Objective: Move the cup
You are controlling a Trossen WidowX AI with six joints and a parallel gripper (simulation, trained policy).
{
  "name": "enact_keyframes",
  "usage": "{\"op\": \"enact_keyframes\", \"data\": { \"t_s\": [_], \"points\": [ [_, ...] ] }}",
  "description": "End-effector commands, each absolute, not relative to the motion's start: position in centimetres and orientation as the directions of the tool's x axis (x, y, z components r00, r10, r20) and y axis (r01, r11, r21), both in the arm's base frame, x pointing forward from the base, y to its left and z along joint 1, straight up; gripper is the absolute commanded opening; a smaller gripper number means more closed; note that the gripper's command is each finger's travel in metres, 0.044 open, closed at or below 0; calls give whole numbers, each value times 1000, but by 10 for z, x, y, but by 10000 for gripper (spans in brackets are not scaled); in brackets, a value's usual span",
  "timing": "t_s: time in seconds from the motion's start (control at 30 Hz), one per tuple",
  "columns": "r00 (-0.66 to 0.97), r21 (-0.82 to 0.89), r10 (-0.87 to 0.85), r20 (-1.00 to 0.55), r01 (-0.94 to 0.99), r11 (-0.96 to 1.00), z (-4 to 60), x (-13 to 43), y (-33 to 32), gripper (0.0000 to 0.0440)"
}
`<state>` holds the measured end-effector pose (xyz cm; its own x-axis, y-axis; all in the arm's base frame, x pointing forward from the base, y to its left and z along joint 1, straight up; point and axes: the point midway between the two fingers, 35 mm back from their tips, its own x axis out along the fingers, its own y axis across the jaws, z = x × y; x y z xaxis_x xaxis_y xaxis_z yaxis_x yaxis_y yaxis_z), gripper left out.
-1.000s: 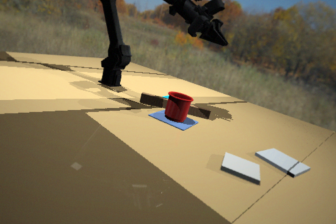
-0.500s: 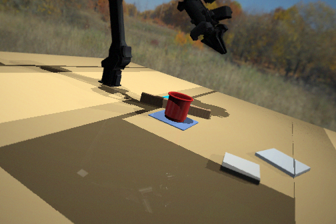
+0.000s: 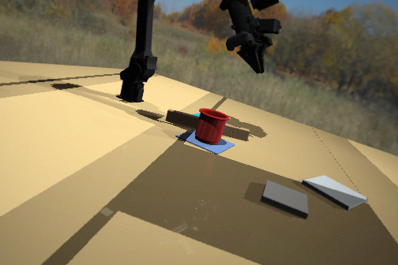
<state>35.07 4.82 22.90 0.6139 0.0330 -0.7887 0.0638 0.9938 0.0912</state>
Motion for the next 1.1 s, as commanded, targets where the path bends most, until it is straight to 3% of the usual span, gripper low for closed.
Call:
{"op": "enact_keyframes", "data": {
  "t_s": [0.0, 1.07],
  "points": [
    [559, 67, 15, -829, 74, 995, 223, 351, 46, 115],
    [123, -89, -87, -989, -12, 996, 178, 335, 1, 109]
  ]
}}
